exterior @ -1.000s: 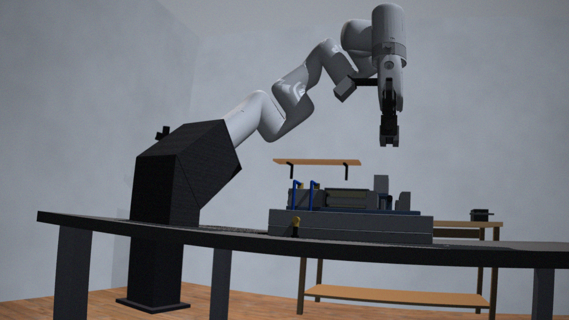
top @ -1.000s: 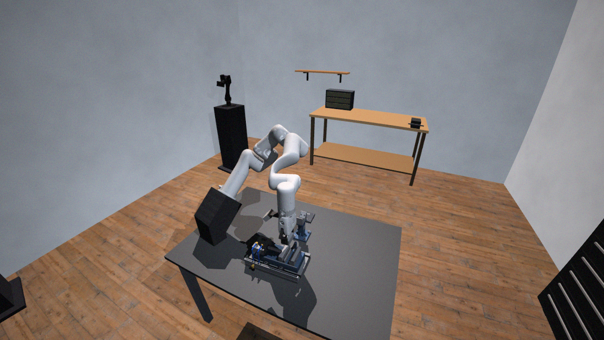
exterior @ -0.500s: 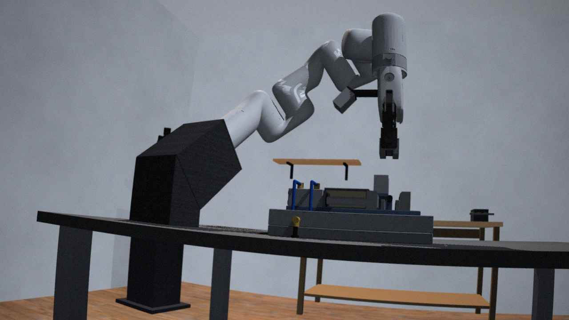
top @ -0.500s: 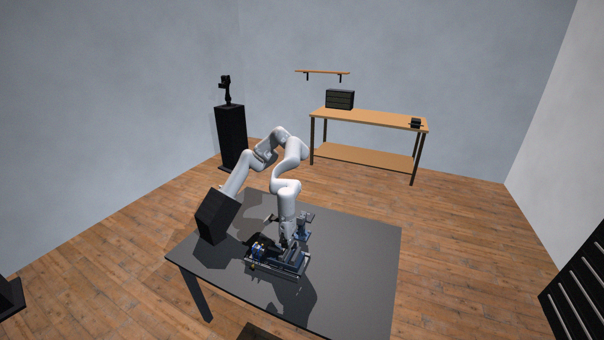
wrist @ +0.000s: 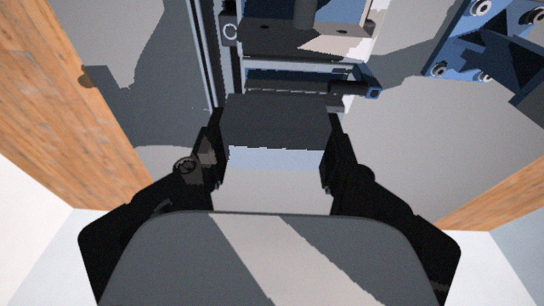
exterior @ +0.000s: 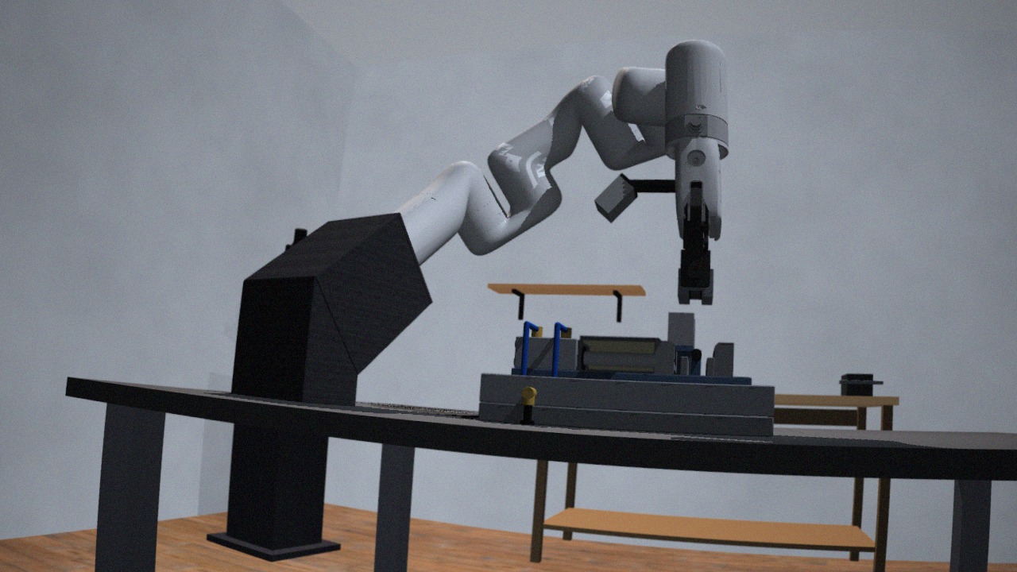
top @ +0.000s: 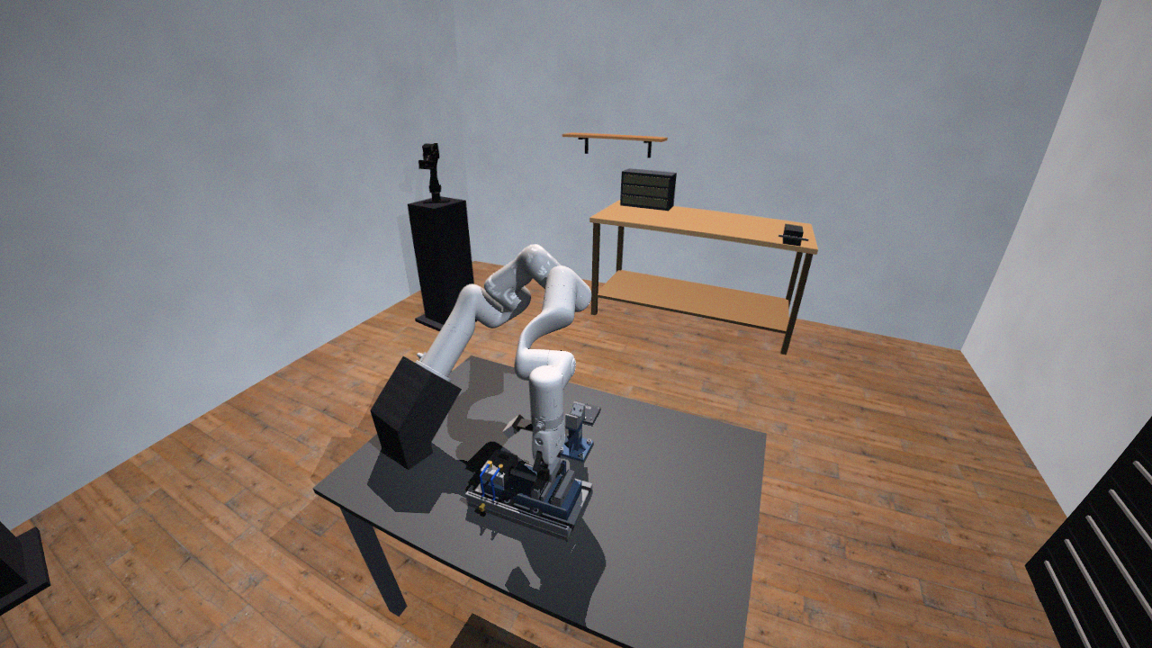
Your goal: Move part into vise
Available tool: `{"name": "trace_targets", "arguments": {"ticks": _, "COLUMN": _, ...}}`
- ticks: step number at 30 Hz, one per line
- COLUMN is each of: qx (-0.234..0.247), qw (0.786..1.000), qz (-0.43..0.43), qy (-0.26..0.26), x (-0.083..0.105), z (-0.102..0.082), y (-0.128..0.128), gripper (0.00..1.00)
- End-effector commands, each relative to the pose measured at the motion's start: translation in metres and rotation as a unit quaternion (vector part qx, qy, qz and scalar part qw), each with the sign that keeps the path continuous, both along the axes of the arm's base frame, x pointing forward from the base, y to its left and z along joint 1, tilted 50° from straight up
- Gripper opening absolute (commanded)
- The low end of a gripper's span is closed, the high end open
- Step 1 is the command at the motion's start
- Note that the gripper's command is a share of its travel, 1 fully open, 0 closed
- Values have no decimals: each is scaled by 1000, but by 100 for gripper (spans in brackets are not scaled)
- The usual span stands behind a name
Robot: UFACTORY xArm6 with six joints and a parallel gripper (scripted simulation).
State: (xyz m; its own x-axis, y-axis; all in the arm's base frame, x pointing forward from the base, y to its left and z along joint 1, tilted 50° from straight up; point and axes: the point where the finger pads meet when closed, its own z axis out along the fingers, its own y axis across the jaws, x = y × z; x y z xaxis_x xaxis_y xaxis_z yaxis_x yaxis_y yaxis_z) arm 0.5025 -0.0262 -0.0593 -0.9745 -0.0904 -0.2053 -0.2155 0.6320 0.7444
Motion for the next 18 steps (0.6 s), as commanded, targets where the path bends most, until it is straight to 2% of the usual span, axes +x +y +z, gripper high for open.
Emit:
{"name": "trace_targets", "arguments": {"ticks": 1, "qx": -1, "qw": 1000, "qz": -1, "qy": -2, "x": 2, "z": -3, "y": 3, "gripper": 0}}
{"name": "trace_targets", "arguments": {"ticks": 18, "qx": -1, "qw": 1000, "qz": -1, "qy": -2, "x": 3, "z": -11, "y": 12, "gripper": 0}}
